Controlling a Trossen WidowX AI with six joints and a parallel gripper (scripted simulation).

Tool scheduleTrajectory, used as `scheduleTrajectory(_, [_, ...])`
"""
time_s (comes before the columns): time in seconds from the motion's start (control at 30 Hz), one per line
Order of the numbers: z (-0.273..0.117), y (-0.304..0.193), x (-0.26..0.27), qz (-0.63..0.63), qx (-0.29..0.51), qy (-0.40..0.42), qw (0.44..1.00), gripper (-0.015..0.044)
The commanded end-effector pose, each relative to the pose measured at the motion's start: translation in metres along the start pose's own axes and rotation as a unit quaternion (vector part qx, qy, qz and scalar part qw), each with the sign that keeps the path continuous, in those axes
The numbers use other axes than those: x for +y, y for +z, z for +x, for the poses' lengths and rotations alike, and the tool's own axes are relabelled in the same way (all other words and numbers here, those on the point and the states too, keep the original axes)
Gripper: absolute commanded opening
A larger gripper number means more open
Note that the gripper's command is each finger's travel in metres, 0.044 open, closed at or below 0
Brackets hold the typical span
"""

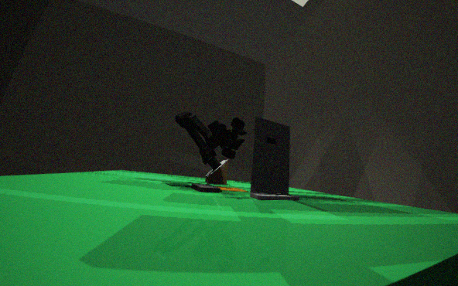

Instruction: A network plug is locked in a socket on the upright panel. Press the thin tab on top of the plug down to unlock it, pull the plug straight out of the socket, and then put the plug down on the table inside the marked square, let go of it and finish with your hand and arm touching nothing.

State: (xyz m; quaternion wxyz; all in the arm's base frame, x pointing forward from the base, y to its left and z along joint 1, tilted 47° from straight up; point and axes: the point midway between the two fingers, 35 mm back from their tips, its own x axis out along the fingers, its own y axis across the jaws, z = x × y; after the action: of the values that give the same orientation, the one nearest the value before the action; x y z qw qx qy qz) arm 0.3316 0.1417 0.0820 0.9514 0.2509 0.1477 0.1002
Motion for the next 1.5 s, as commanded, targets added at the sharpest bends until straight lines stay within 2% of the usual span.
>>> scheduleTrajectory(0.0, [-0.006,-0.023,-0.004,0.019,0.014,-0.004,1.000,0.0156])
scheduleTrajectory(0.47, [-0.031,-0.076,-0.011,0.073,0.049,-0.004,0.996,0.0156])
scheduleTrajectory(0.67, [-0.034,-0.080,-0.012,0.079,0.052,-0.004,0.995,0.0156])
scheduleTrajectory(1.07, [0.021,-0.071,-0.013,0.107,0.052,0.028,0.992,0.0156])
scheduleTrajectory(1.47, [0.034,-0.069,-0.013,0.108,0.051,0.029,0.992,0.0156])
